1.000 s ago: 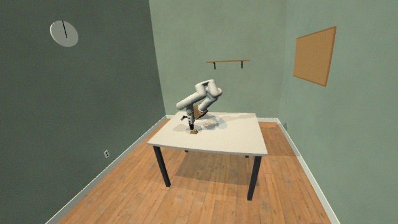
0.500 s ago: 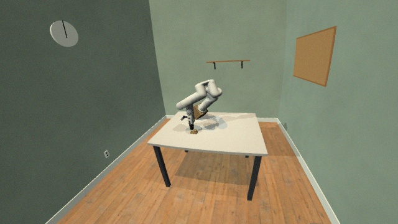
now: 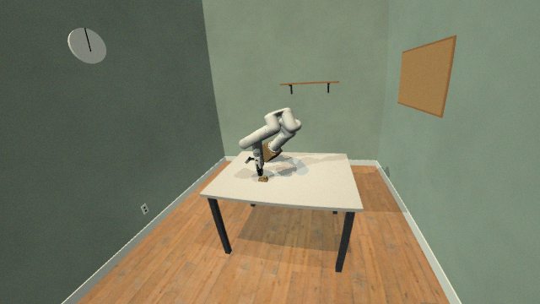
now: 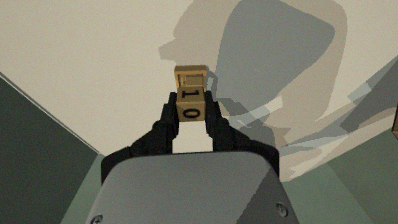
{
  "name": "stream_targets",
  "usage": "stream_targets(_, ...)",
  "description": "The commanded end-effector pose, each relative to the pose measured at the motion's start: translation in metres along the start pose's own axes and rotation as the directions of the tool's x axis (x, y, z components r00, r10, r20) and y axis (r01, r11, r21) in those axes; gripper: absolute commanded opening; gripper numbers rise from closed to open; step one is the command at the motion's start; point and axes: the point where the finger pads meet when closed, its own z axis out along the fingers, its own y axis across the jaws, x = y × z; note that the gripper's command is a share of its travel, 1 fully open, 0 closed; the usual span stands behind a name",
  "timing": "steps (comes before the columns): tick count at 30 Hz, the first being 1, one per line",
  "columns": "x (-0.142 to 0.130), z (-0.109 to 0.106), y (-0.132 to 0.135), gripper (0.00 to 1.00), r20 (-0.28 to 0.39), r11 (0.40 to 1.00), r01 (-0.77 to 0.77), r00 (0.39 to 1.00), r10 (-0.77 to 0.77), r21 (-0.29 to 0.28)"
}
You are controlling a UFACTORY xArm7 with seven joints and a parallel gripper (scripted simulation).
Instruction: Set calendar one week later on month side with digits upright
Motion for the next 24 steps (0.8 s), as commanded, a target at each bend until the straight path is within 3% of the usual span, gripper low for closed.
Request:
stream_targets(1, 0.0010, -0.0013, -0.0006, 0.27, -0.002, 1.000, 0.000, 1.000, 0.000, 0.003)
stream_targets(24, 0.0010, 0.0012, -0.0007, 0.27, -0.002, 1.000, 0.000, 1.000, 0.000, 0.003)
